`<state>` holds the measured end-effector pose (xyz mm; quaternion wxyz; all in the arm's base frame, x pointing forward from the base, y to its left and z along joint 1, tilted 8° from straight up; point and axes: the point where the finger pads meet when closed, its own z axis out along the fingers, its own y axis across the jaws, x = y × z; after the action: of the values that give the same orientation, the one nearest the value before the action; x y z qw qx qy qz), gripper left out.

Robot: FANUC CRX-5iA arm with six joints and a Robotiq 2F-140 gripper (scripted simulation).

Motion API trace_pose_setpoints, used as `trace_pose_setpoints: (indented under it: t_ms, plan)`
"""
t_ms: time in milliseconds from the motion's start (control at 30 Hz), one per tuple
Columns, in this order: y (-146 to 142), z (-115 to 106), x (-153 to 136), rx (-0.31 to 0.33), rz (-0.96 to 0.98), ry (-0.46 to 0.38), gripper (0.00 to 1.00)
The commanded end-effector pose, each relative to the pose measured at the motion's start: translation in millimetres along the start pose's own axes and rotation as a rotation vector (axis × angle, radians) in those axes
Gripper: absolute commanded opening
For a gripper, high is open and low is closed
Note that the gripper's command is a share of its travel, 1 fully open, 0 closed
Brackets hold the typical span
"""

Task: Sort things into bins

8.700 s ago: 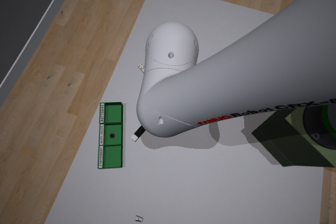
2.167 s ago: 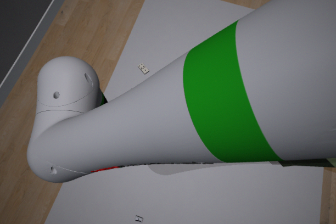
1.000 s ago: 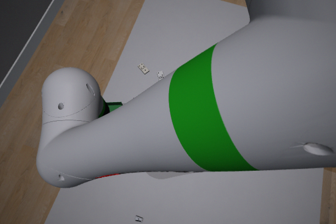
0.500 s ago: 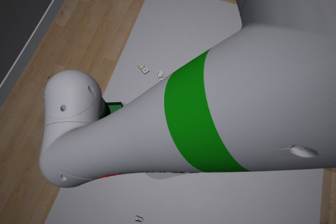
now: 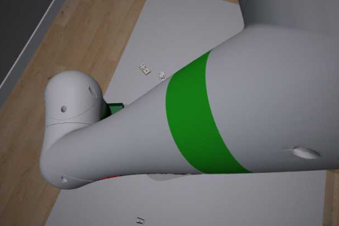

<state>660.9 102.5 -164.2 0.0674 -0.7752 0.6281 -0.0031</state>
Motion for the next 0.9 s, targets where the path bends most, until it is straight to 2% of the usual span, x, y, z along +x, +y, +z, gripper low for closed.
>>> trace_pose_setpoints:
  t_ms: [0,867]
  plan:
    - [-0.2,-0.2,0.1,0.0,0.0,0.0,0.26]
    - [-0.2,-31.9,0.1,0.0,0.0,0.0,0.26]
